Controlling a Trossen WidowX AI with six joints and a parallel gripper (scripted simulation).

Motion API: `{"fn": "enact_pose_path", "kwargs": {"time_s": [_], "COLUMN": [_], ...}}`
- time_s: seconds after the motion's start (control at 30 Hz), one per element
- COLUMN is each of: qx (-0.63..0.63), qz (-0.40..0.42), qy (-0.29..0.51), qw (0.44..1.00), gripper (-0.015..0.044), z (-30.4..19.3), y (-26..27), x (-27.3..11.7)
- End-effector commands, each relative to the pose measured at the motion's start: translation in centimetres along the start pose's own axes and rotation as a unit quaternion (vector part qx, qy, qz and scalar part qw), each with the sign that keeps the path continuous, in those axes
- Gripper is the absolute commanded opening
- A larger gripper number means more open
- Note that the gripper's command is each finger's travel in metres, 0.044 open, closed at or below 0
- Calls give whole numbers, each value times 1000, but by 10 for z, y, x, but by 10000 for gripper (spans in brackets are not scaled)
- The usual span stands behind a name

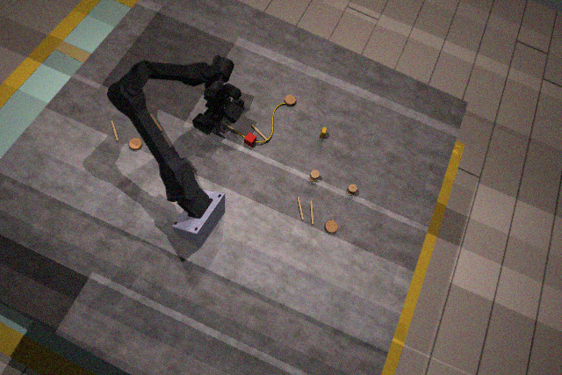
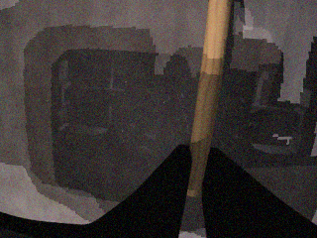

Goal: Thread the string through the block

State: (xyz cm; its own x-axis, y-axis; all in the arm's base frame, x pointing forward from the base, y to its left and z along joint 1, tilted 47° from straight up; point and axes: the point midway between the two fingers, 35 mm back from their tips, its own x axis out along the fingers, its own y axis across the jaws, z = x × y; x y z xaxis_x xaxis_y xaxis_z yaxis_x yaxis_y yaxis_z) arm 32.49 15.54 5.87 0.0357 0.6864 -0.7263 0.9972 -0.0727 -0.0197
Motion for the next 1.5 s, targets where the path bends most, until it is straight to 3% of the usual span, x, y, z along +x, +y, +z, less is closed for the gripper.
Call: {"fn": "enact_pose_path", "kwargs": {"time_s": [0.0,0.8,1.07,1.23,1.47], "qx": [-3,-3,0,-1,-1], "qz": [0,0,0,2,2], "qy": [-1,-1,-1,-2,-2], "qw": [1000,1000,1000,1000,1000], "gripper": [0,0,210,210,210], "z": [-2,-2,1,6,6], "y": [0,0,1,1,1], "x": [2,2,-10,-77,-80]}}
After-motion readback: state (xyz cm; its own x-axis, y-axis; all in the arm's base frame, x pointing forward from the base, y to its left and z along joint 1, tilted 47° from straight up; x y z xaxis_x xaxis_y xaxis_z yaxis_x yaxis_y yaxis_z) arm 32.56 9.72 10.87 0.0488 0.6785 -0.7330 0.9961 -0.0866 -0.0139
